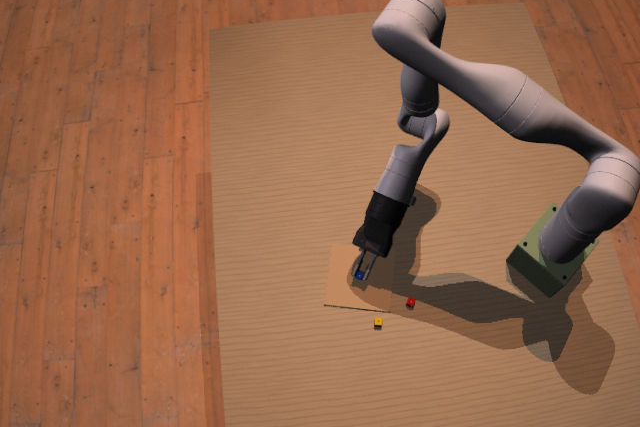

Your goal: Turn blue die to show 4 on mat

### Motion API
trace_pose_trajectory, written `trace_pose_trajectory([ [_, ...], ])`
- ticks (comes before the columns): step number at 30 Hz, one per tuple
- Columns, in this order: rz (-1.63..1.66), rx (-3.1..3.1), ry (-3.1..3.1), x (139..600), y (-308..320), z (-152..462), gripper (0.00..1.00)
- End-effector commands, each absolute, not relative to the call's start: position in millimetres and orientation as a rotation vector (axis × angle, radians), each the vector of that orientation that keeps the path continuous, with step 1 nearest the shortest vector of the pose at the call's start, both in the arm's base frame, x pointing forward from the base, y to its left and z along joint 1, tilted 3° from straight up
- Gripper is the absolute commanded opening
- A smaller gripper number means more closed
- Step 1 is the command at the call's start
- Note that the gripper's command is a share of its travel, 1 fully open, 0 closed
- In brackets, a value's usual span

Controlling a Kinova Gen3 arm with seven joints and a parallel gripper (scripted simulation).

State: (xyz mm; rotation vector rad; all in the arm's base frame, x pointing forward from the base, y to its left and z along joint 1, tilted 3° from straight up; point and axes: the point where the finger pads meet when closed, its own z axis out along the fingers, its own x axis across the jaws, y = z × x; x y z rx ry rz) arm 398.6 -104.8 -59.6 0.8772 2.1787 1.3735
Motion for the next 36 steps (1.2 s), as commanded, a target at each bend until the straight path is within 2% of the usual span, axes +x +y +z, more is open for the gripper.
trace_pose_trajectory([
  [1, 1.373, 0.876, 2.178, 399.0, -105.1, -59.0, 0.34],
  [36, 1.373, 0.876, 2.178, 399.5, -104.9, -68.9, 0.34],
])
